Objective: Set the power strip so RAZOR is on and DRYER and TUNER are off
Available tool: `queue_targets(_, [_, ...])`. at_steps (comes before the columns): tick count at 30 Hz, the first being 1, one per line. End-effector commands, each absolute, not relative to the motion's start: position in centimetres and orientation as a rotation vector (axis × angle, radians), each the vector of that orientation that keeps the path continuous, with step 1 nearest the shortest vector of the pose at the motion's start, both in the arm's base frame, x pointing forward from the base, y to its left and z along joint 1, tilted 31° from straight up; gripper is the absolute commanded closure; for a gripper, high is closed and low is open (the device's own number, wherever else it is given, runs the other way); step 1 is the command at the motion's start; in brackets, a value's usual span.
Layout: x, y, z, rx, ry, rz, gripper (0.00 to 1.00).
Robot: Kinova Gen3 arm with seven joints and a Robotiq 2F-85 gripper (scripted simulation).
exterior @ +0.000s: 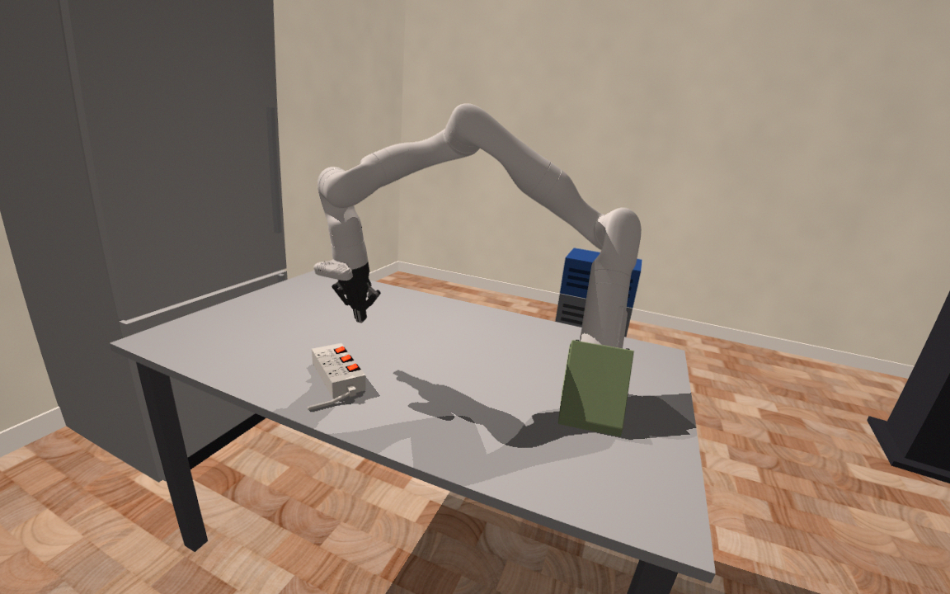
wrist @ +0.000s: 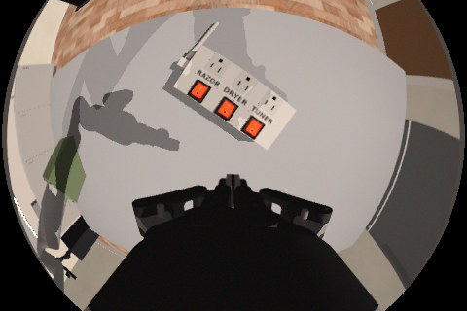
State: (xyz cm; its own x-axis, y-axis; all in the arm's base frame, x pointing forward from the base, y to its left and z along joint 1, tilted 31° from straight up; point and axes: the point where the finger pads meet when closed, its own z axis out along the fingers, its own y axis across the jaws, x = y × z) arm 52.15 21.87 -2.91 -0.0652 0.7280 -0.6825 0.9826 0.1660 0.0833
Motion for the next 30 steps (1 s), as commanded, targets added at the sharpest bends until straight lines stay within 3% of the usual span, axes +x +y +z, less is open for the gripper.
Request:
queue_targets(1, [52.18,21.98,-2.82,1.618,1.852,-0.547,1.00])
queue_targets(6, [52.18,21.98,-2.82,1.618,1.852,-0.547,1.00])
queue_targets(7, [52.18,21.98,-2.82,1.618,1.852,-0.547,0.00])
queue_targets(30, [52.18,21.98,-2.82,1.618,1.852,-0.547,0.00])
